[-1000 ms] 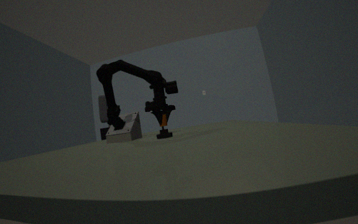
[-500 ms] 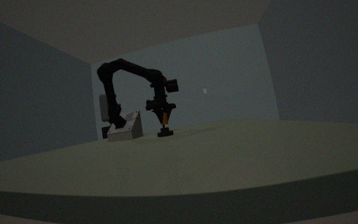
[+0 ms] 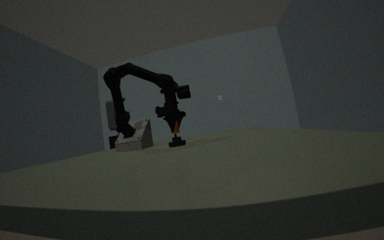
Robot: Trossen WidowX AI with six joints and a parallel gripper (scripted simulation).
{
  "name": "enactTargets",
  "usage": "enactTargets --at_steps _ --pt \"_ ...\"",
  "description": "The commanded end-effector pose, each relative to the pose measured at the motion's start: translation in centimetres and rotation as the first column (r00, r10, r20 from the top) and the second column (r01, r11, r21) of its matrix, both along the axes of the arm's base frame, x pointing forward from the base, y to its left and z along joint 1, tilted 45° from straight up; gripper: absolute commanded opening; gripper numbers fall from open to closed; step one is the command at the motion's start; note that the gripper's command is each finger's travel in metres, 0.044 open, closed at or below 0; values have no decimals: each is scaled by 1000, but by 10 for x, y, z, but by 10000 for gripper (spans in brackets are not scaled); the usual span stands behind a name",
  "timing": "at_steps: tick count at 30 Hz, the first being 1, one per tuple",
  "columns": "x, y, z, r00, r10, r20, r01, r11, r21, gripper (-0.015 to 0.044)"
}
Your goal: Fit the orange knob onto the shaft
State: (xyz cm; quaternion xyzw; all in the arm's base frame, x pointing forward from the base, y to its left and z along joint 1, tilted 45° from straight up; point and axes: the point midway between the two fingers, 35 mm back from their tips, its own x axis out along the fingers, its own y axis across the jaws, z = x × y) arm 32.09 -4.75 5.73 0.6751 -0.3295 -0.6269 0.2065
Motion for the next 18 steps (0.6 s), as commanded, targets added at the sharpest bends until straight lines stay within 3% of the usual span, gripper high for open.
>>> enactTargets --at_steps 1,18 --pt "1 0 -1 1000 20 -15 -20 1000 0 0" --pt "3 -3 -2 1000 20 -15 -20 1000 0 0"
